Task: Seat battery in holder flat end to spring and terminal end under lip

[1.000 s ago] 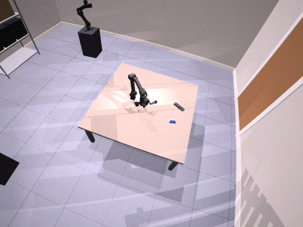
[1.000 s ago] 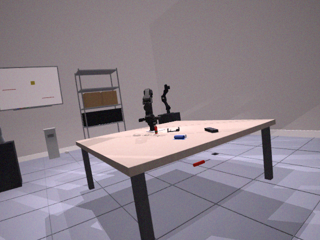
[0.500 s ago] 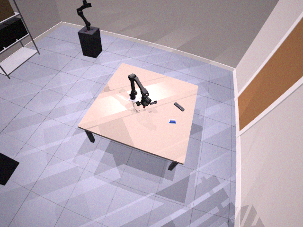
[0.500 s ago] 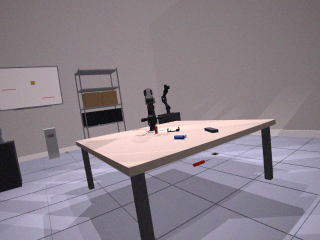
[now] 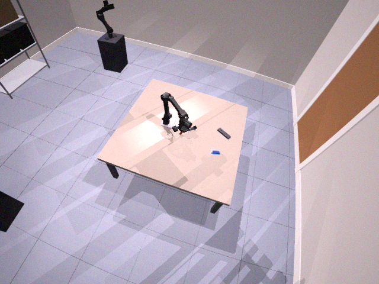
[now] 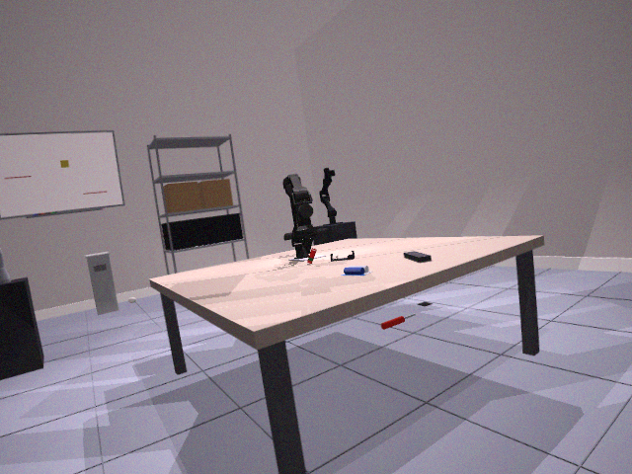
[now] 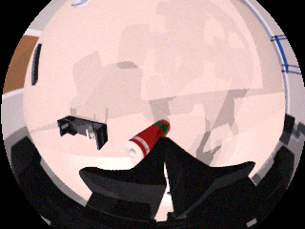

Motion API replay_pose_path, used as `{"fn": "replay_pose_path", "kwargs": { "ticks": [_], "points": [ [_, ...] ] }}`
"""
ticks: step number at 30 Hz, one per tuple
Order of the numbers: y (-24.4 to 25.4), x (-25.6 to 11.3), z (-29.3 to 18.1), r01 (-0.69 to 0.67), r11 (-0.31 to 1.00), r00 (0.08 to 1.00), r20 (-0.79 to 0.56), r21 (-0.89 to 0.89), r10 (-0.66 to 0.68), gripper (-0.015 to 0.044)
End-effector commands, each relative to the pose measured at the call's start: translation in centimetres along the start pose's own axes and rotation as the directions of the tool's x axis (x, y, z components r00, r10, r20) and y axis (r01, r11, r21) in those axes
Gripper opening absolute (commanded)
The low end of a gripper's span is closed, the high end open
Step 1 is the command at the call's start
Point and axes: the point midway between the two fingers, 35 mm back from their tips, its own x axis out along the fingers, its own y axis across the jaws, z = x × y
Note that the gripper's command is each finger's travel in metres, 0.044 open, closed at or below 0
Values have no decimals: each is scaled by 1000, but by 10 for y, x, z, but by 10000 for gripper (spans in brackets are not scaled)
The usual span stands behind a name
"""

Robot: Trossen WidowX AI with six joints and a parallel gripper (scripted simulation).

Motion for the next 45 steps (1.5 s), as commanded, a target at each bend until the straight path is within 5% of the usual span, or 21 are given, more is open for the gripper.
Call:
{"fn": "replay_pose_path", "kwargs": {
  "ticks": [1,11,23,36,41,45],
  "points": [
    [8,1,1,2,1000,1000,-2,2,-2,0],
    [15,-4,-1,-1,1000,1000,0,0,1,0],
    [20,-78,-1,0,1000,1000,-2,2,0,0],
    [20,-76,-1,2,1000,1000,-4,-2,-2,0],
    [25,-63,1,2,950,1000,-3,312,-1,131],
    [30,-47,1,2,774,1000,-3,634,0,236]
  ]
}}
